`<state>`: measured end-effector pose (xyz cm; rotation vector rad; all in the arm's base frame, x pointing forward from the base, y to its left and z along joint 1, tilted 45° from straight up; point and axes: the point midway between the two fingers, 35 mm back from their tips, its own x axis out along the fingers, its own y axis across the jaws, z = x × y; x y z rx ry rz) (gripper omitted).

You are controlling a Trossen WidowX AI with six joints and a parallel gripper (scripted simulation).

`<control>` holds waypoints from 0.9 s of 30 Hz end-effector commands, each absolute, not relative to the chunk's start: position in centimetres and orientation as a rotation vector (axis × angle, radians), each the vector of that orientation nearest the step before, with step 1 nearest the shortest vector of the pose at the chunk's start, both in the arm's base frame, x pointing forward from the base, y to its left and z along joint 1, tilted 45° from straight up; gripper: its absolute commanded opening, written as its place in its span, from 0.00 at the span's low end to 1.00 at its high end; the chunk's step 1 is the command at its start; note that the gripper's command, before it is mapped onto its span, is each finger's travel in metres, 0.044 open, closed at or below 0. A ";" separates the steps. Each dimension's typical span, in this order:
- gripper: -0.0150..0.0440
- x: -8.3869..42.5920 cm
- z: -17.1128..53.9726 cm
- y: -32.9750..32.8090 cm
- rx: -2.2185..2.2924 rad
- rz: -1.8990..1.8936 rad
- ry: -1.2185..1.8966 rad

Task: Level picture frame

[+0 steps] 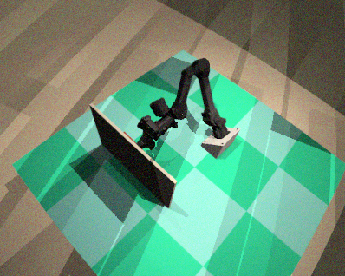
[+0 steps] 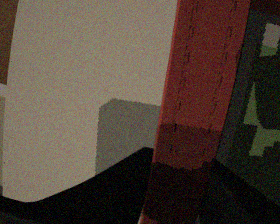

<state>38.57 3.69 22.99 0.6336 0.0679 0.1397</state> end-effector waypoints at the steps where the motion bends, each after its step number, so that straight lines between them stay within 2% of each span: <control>1: 0.25 38.5 23.6 3.9 0.633 0.159 0.058; 27: 0.25 38.5 23.9 3.7 0.632 0.160 0.058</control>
